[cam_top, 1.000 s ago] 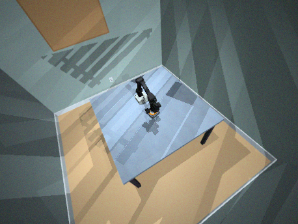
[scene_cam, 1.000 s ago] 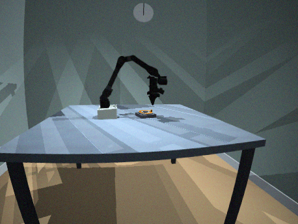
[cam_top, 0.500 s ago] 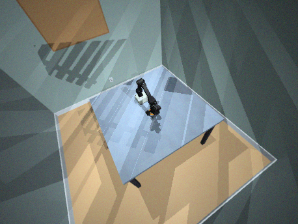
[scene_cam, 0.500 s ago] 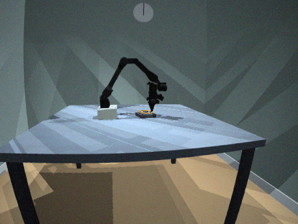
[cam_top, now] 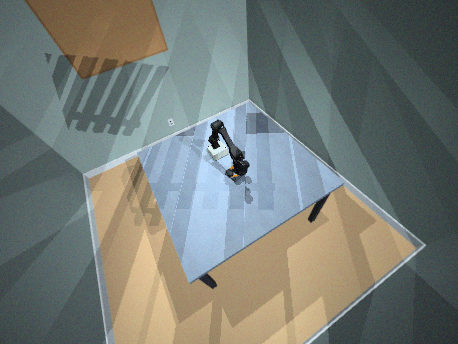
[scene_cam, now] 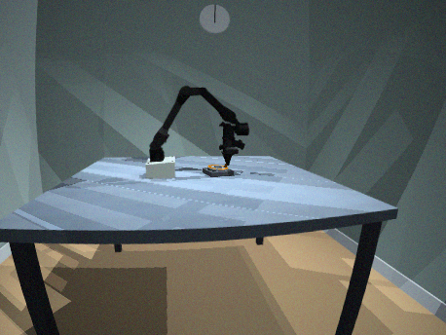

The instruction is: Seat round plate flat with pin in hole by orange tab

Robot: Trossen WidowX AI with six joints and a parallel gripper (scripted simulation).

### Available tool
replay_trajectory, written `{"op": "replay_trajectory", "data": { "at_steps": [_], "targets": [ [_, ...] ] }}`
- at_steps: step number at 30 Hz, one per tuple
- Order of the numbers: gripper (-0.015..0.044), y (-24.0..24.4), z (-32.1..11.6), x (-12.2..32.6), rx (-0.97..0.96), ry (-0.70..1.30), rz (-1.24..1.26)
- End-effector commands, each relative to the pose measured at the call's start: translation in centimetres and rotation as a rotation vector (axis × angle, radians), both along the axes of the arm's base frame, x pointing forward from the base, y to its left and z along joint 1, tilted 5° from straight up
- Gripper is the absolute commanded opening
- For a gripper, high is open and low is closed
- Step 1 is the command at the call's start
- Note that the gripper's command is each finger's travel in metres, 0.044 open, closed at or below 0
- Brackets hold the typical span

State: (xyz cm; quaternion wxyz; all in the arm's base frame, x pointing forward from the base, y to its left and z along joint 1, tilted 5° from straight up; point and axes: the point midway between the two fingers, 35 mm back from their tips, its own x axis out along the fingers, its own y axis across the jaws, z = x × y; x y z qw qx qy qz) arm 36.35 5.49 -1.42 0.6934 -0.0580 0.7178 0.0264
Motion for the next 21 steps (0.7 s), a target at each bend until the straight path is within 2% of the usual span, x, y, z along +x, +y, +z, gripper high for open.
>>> {"op": "replay_trajectory", "data": {
  "at_steps": [1, 21],
  "targets": [
    [0.0000, 0.7, -0.1, -0.2, 0.003, 0.001, -0.002],
    [0.0000, 3.3, 0.0, -2.0, 0.005, 0.003, -0.002]
  ]
}}
